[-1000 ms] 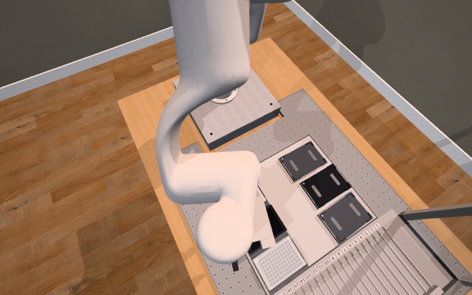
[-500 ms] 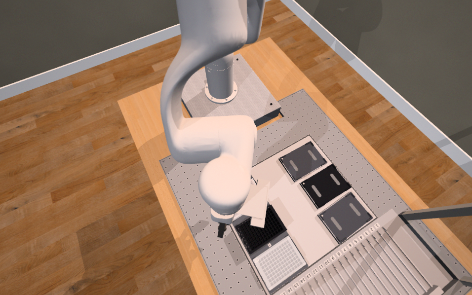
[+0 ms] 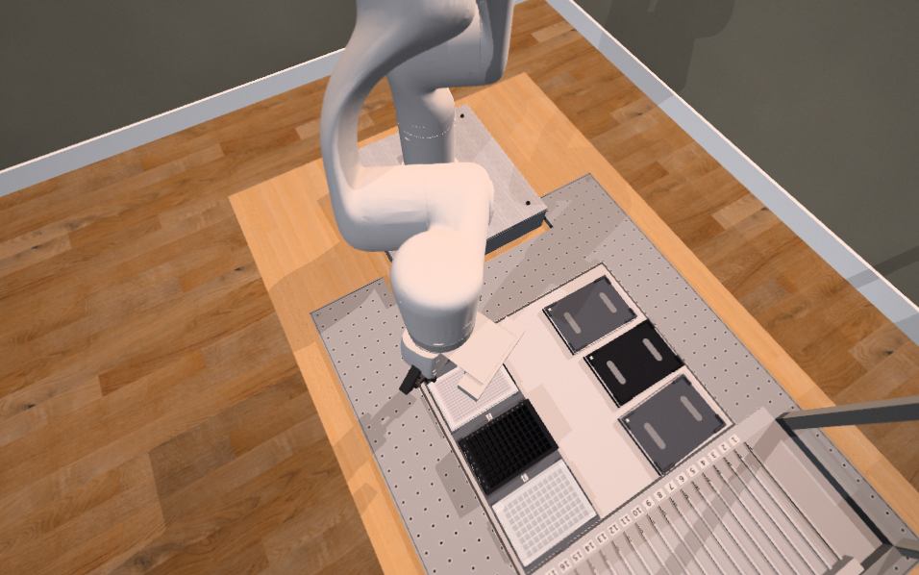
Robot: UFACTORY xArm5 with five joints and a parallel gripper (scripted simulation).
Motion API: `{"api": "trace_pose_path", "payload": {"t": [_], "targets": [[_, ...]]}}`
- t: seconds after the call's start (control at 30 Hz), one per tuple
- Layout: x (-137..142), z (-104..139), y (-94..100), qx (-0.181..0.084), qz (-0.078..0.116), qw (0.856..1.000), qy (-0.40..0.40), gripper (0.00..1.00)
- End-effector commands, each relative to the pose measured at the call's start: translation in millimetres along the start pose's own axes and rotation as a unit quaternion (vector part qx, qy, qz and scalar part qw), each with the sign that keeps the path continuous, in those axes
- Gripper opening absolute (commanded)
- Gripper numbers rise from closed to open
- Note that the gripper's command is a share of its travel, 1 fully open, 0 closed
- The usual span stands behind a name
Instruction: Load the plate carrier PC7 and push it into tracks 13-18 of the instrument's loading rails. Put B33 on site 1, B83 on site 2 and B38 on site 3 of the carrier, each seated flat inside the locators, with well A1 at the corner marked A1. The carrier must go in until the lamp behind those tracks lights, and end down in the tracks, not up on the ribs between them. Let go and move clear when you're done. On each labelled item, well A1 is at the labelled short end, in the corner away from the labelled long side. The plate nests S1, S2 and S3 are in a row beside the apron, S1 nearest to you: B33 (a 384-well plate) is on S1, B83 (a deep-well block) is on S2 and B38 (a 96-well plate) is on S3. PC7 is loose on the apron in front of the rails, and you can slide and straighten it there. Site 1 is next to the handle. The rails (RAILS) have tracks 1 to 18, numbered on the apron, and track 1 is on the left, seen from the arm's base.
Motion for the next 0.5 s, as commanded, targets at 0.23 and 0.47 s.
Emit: {"api": "trace_pose_path", "payload": {"t": [0.23, 0.47], "targets": [[-40.7, 22.1, 2.6, 0.015, 0.003, 0.982, -0.189, 0.81], [-40.7, 22.1, 2.6, 0.015, 0.003, 0.978, -0.207, 0.81]]}}
Point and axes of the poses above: the point where the finger pads meet when closed, its own y axis back along the fingers, its own x axis across the jaws, z = x × y, the point moved 8 cm from there along y, back along the fingers, and after that the axes turned 11 degrees about y, right-handed, at the moved point
